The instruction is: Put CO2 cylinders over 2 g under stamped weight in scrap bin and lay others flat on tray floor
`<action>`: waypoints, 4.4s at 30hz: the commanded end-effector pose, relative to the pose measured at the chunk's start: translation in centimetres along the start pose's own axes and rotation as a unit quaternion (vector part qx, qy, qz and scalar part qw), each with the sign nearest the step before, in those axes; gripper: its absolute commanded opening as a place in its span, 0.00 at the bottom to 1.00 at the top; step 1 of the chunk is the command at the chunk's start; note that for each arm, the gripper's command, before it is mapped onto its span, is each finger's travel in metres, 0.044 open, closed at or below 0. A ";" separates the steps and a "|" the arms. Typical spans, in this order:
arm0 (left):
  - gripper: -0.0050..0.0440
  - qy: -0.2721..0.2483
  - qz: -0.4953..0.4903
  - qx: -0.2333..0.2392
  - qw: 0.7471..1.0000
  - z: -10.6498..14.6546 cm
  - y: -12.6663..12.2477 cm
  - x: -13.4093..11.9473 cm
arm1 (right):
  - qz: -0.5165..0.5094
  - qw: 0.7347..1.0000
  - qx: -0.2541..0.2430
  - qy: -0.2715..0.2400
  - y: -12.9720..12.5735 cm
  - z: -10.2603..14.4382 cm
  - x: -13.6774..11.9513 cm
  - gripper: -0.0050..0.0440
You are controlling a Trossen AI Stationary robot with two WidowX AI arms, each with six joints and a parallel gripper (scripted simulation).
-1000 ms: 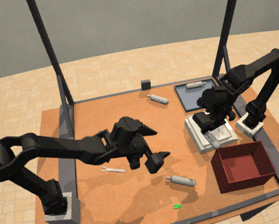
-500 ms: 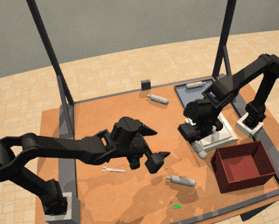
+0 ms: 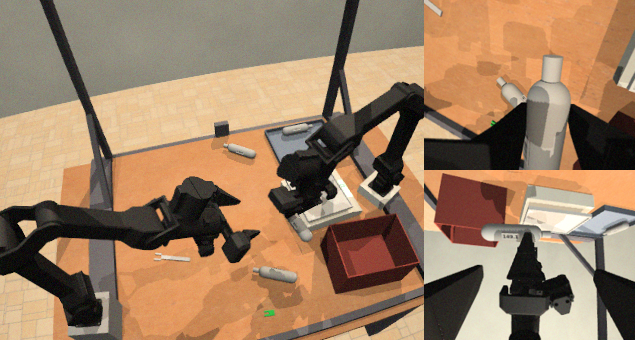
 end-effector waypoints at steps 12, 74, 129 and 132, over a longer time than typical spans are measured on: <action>0.00 -0.002 -0.001 0.017 1.000 1.0 0.5 0.1 | 0.000 1.000 0.001 0.014 0.3 -4.4 -2.6 1.00; 0.00 -0.002 0.104 -0.003 0.995 1.3 1.2 0.5 | -0.758 0.634 -0.068 0.140 5.0 6.7 -7.8 1.00; 0.00 0.103 0.620 -0.114 0.770 0.7 2.0 0.3 | -0.946 -0.034 -0.274 0.171 10.1 18.1 -9.5 1.00; 0.00 0.102 0.619 -0.113 0.770 1.3 2.1 0.5 | -0.953 -0.019 -0.255 0.164 10.3 18.0 -9.8 1.00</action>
Point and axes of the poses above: on each arm, the point midway between the two fingers, 35 mm back from their tips, its own z axis back along the fingers, its own y axis across the jaws, x = y × z, the point moved 4 cm from there along z, back along the fingers, and after that the axes turned 4 degrees about z, right-handed, at the moved point
